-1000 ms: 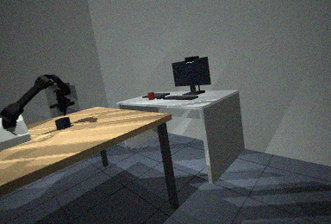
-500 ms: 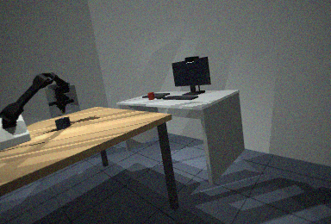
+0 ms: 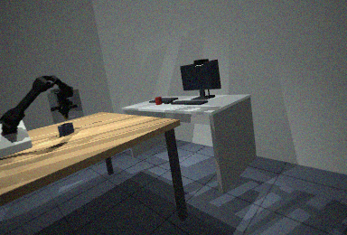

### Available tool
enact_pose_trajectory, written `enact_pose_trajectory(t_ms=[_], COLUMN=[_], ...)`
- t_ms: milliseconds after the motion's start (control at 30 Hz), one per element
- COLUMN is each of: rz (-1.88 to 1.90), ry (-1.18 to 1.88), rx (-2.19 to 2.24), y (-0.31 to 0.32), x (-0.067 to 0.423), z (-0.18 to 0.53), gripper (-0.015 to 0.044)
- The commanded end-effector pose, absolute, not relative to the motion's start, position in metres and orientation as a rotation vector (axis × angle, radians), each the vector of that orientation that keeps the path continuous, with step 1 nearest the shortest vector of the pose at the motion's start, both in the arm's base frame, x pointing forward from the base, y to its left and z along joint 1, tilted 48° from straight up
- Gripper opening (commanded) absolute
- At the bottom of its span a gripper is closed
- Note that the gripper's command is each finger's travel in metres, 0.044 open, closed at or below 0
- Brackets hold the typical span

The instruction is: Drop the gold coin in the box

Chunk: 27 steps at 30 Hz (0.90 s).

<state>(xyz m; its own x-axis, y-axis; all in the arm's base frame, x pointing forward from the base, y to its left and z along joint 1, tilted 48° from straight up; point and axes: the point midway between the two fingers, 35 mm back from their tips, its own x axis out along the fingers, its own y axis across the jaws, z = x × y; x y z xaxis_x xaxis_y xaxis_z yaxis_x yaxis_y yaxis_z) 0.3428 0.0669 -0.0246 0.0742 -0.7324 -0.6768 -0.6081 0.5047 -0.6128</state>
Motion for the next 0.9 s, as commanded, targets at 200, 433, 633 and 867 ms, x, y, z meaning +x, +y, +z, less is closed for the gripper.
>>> enact_pose_trajectory(t_ms=[200, 433, 633, 867], rz=[-0.136, -0.136, -0.137, -0.138], ry=[1.609, 1.610, 1.611, 1.612], rx=[-1.179, -1.180, -1.180, -1.181], y=[0.050, 0.038, 0.028, 0.017], x=[0.333, 0.324, 0.316, 0.306], z=[-0.006, 0.005, 0.014, 0.023], gripper=[0.0000, 0.0000, 0.0000, 0.0000])
